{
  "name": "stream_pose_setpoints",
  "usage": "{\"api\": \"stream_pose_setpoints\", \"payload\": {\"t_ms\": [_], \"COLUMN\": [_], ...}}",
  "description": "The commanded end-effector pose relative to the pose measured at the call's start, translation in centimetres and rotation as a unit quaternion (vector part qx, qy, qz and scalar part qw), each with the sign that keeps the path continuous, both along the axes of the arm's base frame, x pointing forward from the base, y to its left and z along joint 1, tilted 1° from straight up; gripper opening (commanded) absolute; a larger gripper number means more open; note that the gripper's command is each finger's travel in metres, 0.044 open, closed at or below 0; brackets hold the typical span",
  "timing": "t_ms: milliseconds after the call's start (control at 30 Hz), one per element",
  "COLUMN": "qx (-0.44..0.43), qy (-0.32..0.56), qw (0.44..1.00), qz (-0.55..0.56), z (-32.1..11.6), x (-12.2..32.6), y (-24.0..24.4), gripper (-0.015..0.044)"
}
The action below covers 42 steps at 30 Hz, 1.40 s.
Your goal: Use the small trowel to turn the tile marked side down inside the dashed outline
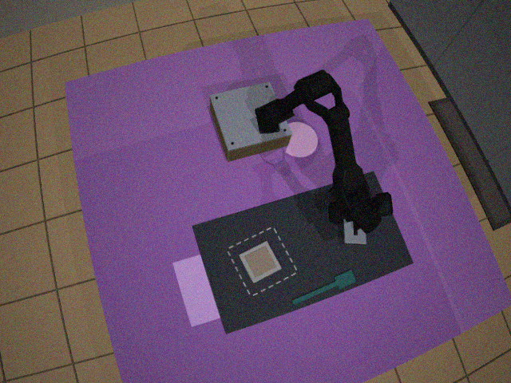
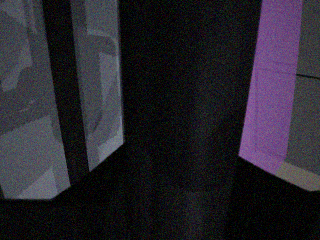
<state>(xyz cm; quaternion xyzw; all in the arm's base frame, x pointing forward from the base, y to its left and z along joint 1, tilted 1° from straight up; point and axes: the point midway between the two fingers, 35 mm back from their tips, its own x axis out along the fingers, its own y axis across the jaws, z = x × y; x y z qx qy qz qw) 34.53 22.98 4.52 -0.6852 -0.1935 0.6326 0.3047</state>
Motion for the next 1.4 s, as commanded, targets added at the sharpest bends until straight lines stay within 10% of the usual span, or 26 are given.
{"api": "stream_pose_setpoints", "payload": {"t_ms": [0, 400, 1367], "qx": [0.018, 0.084, 0.084], "qy": [-0.007, -0.011, -0.011], "qw": [0.998, 0.969, 0.969], "qz": [0.059, 0.230, 0.232], "z": [0.5, 0.3, -2.7], "x": [-0.1, -1.7, -1.5], "y": [1.6, 6.0, 6.2], "gripper": [0.0000, 0.0000, 0.0000]}}
